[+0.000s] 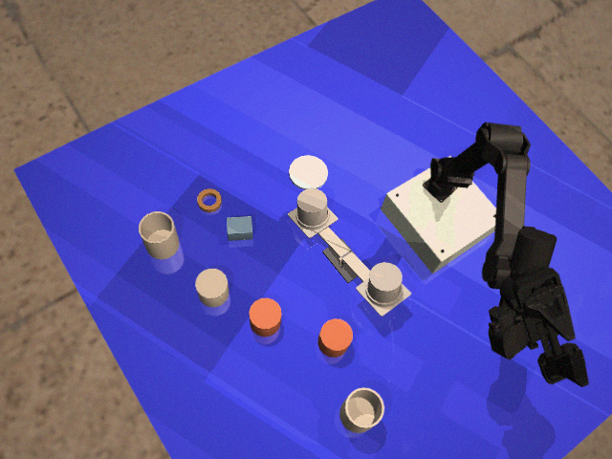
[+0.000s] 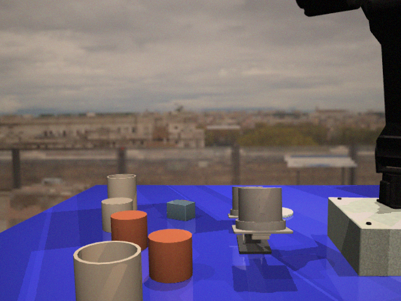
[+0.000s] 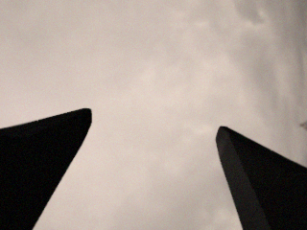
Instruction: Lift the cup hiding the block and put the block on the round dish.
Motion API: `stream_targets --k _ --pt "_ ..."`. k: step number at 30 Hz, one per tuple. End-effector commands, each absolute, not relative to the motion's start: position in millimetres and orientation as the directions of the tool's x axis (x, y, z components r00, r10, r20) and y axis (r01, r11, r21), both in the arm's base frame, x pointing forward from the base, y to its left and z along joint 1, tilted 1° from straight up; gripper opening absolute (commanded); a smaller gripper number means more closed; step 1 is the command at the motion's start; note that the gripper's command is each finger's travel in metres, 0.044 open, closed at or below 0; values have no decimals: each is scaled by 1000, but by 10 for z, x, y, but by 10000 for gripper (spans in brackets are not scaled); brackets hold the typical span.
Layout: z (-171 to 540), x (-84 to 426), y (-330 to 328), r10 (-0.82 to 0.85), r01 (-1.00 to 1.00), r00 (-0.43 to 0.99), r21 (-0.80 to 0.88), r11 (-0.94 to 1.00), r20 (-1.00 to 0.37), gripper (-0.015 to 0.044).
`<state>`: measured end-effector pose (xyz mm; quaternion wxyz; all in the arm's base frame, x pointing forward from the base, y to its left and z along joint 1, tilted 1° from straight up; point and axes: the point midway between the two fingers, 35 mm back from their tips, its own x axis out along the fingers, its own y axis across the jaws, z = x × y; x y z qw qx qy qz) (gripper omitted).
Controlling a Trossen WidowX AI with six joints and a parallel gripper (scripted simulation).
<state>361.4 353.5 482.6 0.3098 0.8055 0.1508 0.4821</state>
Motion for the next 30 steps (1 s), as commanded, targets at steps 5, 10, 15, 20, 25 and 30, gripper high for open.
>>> stream_targets --k 5,10,15,20,25,30 --pt "4817 3710 3372 549 -124 537 704 -700 640 440" --pt "4785 3824 3126 553 -204 603 781 -590 575 440" --pt "4728 3911 2862 547 -265 668 848 -458 504 440" --pt "4650 3967 2589 533 -303 729 900 -312 430 440" --pt "4545 3991 2300 509 -318 787 936 -151 349 440" --pt "4418 3980 2008 478 -309 838 951 13 265 440"
